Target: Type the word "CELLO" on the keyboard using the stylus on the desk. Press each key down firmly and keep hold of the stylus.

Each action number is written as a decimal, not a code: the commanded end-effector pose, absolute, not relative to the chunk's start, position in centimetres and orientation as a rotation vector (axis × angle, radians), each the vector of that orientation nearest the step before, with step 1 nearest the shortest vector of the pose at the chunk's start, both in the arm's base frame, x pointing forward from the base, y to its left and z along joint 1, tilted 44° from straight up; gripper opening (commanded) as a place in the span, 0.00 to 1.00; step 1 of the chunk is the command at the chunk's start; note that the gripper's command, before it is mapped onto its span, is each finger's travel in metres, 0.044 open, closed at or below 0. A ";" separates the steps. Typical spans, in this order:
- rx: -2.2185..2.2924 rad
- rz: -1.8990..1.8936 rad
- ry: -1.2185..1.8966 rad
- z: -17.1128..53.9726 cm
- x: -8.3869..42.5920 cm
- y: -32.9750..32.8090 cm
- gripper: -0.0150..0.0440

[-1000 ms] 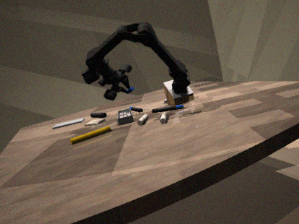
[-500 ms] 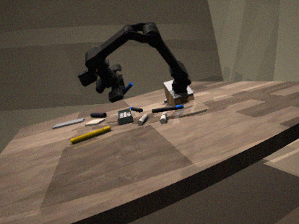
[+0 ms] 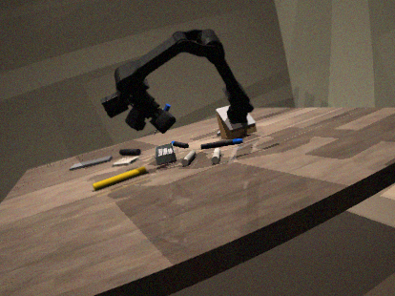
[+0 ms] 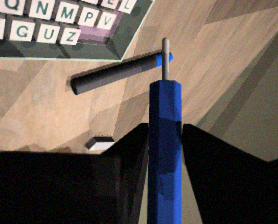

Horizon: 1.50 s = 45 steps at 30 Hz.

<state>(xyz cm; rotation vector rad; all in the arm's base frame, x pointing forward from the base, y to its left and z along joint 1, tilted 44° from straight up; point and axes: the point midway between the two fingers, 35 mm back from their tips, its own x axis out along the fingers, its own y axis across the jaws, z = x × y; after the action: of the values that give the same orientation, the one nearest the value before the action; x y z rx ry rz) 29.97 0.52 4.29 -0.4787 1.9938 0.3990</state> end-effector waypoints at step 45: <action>-1.358 1.231 1.530 7.7 30.2 8.8 0.25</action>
<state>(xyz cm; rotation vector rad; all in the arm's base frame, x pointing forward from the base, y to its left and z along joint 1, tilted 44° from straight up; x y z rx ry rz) 30.31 8.64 7.90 -1.3637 1.5302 1.2308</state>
